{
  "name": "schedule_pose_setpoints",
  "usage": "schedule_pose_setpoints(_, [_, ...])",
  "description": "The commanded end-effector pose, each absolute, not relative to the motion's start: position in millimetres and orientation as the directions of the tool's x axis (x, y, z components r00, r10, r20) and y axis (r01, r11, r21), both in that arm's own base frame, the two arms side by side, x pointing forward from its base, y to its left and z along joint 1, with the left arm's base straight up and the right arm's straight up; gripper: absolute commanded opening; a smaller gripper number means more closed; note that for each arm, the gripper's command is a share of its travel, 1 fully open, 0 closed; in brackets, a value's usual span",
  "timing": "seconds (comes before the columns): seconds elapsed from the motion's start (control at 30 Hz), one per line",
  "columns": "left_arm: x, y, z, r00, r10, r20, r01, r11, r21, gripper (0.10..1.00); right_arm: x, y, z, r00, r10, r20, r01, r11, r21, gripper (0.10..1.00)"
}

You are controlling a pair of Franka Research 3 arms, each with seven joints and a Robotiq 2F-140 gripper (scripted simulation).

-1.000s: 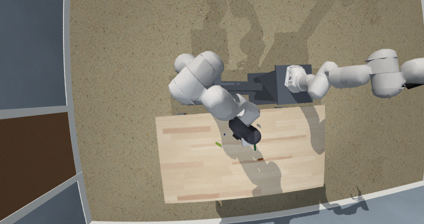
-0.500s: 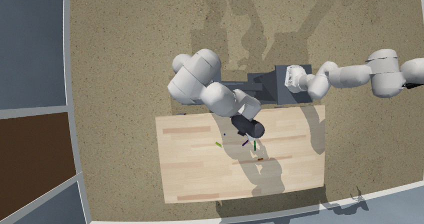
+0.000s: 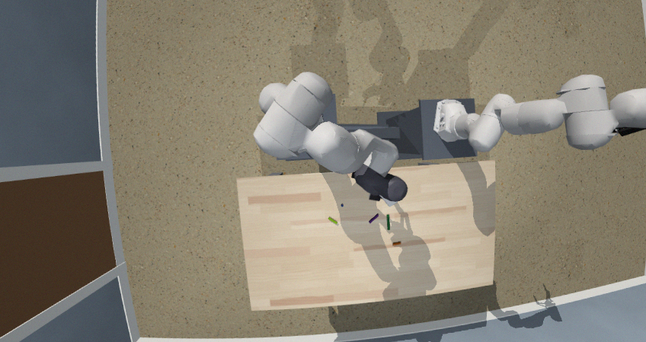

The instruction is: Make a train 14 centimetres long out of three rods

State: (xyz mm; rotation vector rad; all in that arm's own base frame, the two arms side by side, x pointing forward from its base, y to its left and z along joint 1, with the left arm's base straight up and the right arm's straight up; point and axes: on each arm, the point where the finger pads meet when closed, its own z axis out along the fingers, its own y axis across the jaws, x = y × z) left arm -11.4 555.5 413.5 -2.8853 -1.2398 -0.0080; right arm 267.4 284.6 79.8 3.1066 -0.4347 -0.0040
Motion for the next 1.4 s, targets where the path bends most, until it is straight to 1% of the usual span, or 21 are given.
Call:
schedule_pose_setpoints(0.0, [-13.0,554.3,413.0,0.690,0.724,0.000,0.724,-0.690,0.000,1.000,265.8,286.4,80.3,0.983,-0.181,-0.004,-0.181,-0.983,0.000,1.000])
schedule_pose_setpoints(0.23, [-13.0,554.3,413.0,0.690,0.724,0.000,0.724,-0.690,0.000,1.000,247.5,294.9,80.2,1.000,-0.023,0.000,-0.023,-1.000,0.000,1.000])
schedule_pose_setpoints(1.37, [-13.0,554.3,413.0,0.690,0.724,0.000,0.724,-0.690,0.000,1.000,247.1,295.1,80.2,1.000,-0.019,0.000,-0.019,-1.000,0.000,1.000])
